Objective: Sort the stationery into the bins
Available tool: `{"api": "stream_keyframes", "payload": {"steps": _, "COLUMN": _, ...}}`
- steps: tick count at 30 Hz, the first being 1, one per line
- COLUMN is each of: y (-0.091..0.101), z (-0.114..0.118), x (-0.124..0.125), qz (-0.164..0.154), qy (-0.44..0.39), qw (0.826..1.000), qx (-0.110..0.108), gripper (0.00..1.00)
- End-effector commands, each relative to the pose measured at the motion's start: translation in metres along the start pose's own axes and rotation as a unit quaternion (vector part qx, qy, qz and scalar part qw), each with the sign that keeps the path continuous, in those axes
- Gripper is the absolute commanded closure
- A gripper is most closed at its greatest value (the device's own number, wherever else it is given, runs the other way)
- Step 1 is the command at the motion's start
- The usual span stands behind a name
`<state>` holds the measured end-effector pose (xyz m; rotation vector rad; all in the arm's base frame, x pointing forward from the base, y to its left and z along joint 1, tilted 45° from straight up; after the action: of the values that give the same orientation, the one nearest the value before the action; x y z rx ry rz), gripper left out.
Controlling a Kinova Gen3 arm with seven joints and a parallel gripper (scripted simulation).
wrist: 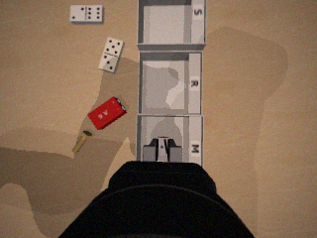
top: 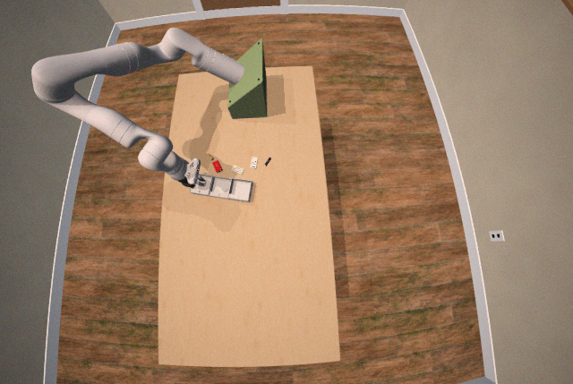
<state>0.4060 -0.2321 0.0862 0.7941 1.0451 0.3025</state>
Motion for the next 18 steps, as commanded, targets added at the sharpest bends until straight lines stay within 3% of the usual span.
{"api": "stream_keyframes", "payload": {"steps": 1, "y": -0.0002, "z": -0.0006, "x": 0.0007, "qz": 0.000, "qy": 0.001, "qw": 1.000, "qx": 0.000, "gripper": 0.68}}
{"api": "stream_keyframes", "payload": {"steps": 10, "y": -0.0002, "z": -0.0002, "x": 0.0008, "qz": 0.000, "qy": 0.001, "qw": 1.000, "qx": 0.000, "gripper": 0.68}}
{"api": "stream_keyframes", "payload": {"steps": 11, "y": -0.0002, "z": -0.0002, "x": 0.0008, "qz": 0.000, "qy": 0.001, "qw": 1.000, "qx": 0.000, "gripper": 0.38}}
{"api": "stream_keyframes", "payload": {"steps": 18, "y": -0.0002, "z": -0.0002, "x": 0.0008, "qz": 0.000, "qy": 0.001, "qw": 1.000, "qx": 0.000, "gripper": 0.38}}
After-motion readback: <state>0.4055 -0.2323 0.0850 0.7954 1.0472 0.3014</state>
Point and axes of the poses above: the point where the finger pads meet when closed, its own y axis back along the fingers, its own z axis across the jaws, x = y × z, the point moved 7 cm from there along y, back along the fingers, and after that the axes turned 11 degrees about -y, right-handed, at the moved point
